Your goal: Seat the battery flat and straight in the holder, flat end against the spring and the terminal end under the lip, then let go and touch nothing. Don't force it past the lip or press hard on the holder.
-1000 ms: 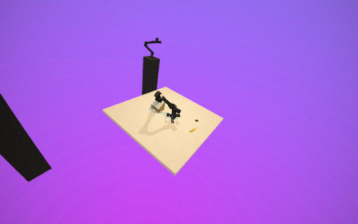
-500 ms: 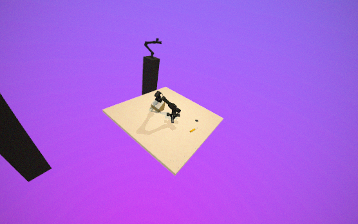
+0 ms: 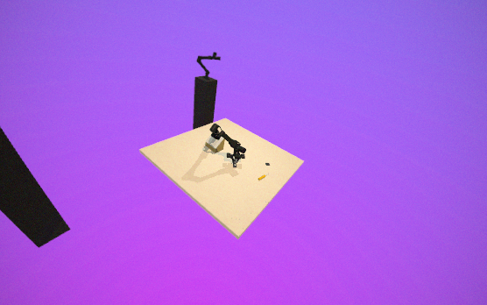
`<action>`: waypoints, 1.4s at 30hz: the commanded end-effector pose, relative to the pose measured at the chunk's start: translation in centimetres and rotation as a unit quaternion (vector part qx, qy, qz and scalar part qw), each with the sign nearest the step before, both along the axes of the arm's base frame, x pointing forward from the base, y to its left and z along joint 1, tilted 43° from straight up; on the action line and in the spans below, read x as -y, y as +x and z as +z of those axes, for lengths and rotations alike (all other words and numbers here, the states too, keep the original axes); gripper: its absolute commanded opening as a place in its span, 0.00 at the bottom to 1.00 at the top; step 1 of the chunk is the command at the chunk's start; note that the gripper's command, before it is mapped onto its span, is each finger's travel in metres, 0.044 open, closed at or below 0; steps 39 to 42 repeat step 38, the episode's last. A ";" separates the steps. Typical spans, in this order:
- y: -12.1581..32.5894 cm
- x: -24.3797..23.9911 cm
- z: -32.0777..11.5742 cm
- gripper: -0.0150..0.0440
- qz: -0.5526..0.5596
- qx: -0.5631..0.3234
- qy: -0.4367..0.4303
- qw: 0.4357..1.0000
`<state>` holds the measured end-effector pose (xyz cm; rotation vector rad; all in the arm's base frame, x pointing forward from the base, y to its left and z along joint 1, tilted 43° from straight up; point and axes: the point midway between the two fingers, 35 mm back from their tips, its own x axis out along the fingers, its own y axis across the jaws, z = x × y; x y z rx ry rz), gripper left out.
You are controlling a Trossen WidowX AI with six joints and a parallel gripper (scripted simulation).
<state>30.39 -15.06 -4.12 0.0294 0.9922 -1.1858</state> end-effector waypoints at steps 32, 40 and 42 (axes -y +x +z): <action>1.1 -6.0 5.9 1.00 -0.001 0.004 0.001 1.000; 1.1 -6.0 5.9 1.00 -0.001 0.004 0.001 1.000; 1.1 -6.0 5.9 1.00 -0.001 0.004 0.001 1.000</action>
